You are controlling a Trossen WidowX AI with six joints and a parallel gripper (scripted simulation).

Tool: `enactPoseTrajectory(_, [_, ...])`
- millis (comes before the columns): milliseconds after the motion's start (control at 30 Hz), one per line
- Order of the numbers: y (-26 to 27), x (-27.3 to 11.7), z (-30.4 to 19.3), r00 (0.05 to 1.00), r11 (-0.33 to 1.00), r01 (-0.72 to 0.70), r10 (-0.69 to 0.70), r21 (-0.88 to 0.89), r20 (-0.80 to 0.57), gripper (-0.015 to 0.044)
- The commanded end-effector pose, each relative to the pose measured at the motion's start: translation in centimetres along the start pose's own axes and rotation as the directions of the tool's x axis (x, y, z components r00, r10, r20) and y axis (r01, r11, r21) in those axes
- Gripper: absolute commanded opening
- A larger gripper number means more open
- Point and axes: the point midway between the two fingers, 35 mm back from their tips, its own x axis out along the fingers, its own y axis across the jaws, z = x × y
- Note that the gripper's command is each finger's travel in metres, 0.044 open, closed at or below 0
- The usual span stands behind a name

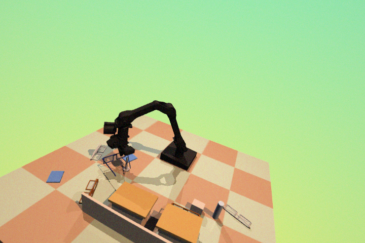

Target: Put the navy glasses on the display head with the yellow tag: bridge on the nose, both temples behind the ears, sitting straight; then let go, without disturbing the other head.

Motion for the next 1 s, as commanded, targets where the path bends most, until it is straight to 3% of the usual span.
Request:
enactPoseTrajectory(0, [-0.1,-0.2,0.4,1.000,1.000,0.000,0.000,-0.004,0.008,0.0000])
enactPoseTrajectory(967, [-0.6,-0.2,1.5,1.000,1.000,0.001,-0.001,-0.004,0.009,0.0000])
